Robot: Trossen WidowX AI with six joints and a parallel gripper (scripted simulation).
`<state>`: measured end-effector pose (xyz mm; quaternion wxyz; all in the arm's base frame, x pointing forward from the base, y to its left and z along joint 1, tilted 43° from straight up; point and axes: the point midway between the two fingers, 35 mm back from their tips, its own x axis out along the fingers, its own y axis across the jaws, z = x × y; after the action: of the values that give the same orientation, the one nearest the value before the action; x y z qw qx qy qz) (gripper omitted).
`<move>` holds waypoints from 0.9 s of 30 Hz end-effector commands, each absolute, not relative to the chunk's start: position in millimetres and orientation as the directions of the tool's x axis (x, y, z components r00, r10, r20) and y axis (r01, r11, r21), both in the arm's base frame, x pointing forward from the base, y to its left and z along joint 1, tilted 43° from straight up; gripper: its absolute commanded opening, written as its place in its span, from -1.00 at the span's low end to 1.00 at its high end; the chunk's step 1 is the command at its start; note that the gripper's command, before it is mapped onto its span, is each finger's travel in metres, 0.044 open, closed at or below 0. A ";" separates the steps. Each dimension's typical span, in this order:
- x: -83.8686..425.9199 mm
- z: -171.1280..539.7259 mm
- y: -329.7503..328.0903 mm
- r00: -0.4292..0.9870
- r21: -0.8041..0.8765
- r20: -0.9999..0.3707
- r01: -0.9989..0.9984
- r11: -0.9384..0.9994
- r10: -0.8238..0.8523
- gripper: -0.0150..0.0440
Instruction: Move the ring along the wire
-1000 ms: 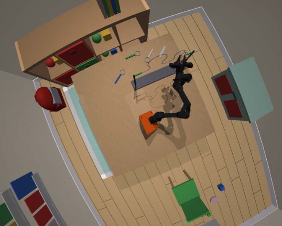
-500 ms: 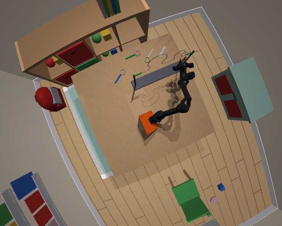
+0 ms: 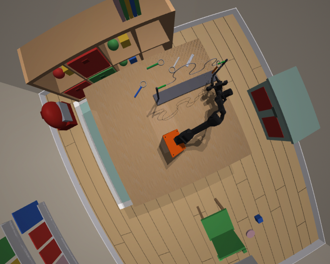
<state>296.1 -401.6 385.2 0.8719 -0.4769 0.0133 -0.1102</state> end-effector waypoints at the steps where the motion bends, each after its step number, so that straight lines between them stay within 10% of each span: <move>1: 260.2 368.5 -430.0 0.990 -0.744 0.032 0.116 0.658 -0.138 0.05; 27: 298.5 399.9 -410.5 0.993 -0.702 0.024 0.096 0.706 -0.112 0.05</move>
<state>296.6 -410.5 398.0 0.9231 -0.3808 0.0089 -0.0534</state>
